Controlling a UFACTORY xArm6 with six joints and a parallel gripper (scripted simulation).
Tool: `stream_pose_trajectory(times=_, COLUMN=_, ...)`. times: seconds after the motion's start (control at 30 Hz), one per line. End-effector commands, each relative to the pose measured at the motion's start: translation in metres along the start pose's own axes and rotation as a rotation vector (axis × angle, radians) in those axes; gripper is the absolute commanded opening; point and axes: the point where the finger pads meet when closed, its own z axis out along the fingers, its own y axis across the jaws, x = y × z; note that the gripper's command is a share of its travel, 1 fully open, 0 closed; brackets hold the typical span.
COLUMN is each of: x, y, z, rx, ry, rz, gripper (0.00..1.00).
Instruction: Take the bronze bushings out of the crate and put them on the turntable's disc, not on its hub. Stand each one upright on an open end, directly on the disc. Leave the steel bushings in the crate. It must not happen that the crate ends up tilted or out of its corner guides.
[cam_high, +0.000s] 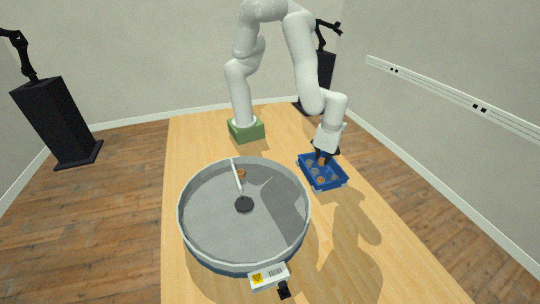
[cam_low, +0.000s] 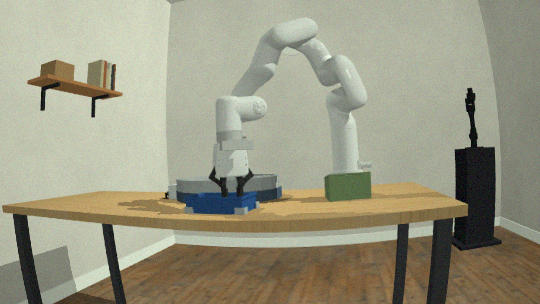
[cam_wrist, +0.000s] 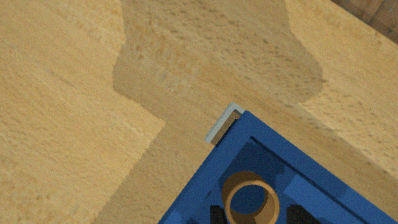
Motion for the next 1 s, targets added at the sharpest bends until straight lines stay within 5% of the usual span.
stream_pose_trajectory(times=0.0, x=0.000, y=0.001, z=0.001, rx=-0.004, ry=0.000, rz=0.000, gripper=0.41)
stream_pose_trajectory(times=0.97, x=0.000, y=0.002, z=0.022, rx=-0.004, ry=0.000, rz=0.000, gripper=0.41)
